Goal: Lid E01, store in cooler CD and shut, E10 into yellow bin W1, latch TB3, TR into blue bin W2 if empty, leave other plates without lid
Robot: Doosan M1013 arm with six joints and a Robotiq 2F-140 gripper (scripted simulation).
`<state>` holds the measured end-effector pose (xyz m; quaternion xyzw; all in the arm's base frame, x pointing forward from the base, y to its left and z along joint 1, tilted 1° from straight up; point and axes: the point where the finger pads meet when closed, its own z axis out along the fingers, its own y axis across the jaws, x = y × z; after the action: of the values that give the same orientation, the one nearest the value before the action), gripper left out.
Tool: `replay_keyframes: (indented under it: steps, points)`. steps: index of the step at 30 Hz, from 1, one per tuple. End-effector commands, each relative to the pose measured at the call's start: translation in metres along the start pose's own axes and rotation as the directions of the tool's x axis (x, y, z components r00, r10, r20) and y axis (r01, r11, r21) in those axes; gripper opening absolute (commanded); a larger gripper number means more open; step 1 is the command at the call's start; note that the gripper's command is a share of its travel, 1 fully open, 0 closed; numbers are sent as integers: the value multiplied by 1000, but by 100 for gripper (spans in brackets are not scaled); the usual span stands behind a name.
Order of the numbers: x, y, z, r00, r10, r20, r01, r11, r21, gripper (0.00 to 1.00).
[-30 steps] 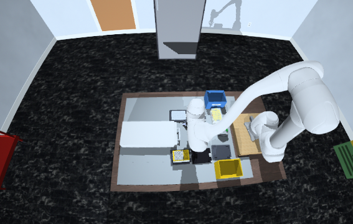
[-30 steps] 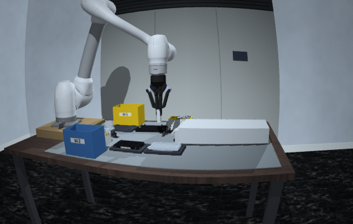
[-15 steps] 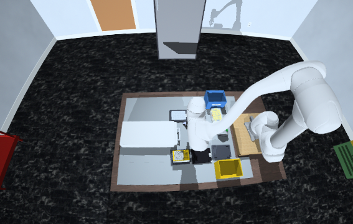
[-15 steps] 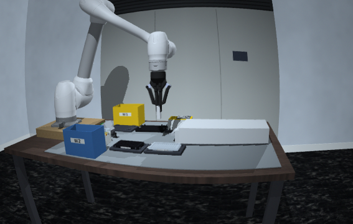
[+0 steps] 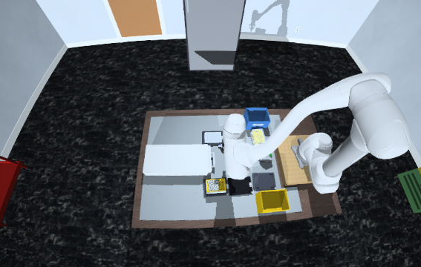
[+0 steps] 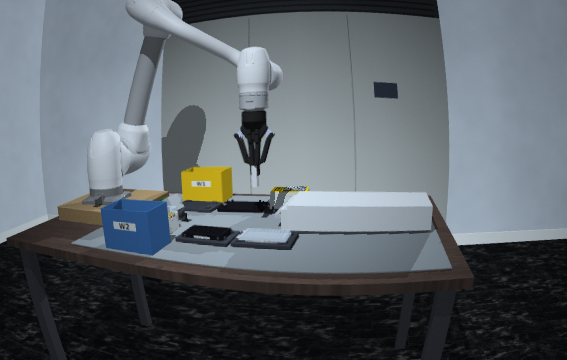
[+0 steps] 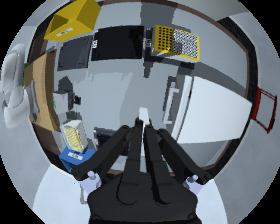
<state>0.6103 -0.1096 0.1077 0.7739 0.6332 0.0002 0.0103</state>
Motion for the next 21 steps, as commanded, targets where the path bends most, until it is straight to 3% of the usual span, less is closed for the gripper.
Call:
replay_keyframes:
  steps: [1, 2, 3, 9, 15, 17, 21]
  points:
    - [0, 0, 0, 1000, 0, 0, 0, 1000, 0, 0]
    - [0, 0, 0, 1000, 0, 0, 0, 1000, 0, 0]
    - [-4, 1, 0, 999, 33, 0, -33, 999, 0, 66]
    - [-26, 10, -2, 973, 231, 0, -231, 973, 0, 66]
    - [-48, 19, -4, 908, 420, 0, -420, 908, 0, 66]
    - [-48, 19, -4, 908, 420, 0, -420, 908, 0, 66]
    - [-63, 24, -6, 844, 537, 0, -537, 844, 0, 66]
